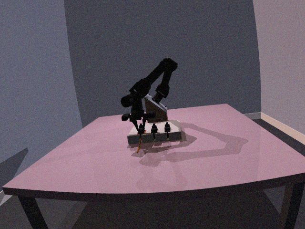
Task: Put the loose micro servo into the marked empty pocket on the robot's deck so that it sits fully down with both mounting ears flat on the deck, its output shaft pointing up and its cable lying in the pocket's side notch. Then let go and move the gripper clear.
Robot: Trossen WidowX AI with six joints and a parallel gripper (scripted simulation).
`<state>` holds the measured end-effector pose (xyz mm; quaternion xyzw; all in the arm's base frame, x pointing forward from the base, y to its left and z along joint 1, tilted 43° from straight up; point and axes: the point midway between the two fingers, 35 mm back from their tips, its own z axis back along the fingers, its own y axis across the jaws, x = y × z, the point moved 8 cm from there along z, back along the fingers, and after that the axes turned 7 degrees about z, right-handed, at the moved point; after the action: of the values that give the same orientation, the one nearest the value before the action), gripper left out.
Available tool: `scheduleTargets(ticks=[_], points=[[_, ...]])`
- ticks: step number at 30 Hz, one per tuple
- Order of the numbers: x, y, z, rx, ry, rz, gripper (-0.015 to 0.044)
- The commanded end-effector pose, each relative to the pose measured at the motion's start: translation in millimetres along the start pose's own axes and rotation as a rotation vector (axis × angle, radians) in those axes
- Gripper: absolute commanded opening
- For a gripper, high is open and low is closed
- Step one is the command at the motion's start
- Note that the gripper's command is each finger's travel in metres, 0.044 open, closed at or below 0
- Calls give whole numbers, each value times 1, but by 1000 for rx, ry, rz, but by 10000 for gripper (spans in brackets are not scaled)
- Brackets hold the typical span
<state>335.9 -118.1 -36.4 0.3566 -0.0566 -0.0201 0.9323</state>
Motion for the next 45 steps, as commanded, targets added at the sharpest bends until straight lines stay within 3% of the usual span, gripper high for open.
scheduleTargets(ticks=[1, 8, 15, 25, 29, 35, 40, 45], points=[[0, 0, -3, 4, -3, -4, 0], [0, 0, -10, 4, -3, -4, 0], [-1, 0, -8, 4, -3, -4, 184], [-6, 1, 27, 3, -3, -5, 187], [-28, -1, 43, -1, -7, -11, 292], [-108, 11, 89, 0, 2, -9, 440], [-111, 12, 93, 0, 1, -9, 440], [-111, 10, 131, -3, -11, -20, 440]])
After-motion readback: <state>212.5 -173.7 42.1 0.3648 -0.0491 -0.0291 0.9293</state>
